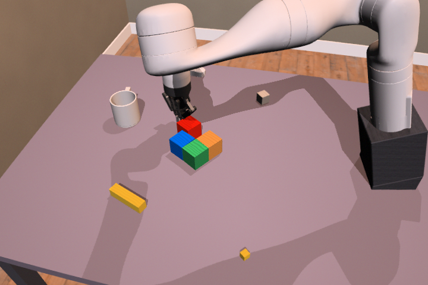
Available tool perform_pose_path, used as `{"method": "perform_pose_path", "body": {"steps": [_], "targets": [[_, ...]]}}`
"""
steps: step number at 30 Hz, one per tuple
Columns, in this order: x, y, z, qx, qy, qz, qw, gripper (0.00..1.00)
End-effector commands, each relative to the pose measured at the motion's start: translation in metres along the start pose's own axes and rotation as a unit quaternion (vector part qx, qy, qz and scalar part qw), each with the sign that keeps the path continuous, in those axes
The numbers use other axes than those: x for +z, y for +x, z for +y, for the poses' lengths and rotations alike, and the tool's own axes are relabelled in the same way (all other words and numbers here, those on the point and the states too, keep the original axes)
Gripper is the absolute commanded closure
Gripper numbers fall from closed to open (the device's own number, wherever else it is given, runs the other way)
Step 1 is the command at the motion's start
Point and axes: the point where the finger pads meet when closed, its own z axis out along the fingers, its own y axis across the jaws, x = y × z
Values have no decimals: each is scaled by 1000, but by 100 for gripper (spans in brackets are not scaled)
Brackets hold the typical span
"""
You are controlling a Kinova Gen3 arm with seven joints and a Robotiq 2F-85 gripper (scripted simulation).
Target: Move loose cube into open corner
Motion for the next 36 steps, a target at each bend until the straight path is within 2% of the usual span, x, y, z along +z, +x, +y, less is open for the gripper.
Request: {"method": "perform_pose_path", "body": {"steps": [1, 36], "targets": [[0, 0, 1, -5, 5, 1, 1000, 90], [1, 0, 19, -5, 4, 1, 1000, 90]]}}
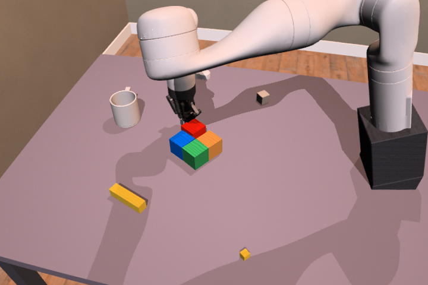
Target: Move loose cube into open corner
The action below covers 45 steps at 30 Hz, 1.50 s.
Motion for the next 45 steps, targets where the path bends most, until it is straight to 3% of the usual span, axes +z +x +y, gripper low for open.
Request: {"method": "perform_pose_path", "body": {"steps": [1, 45], "targets": [[0, 0, 1, -5, 5, 1, 1000, 90], [1, -1, 14, -5, 5, 1, 1000, 90]]}}
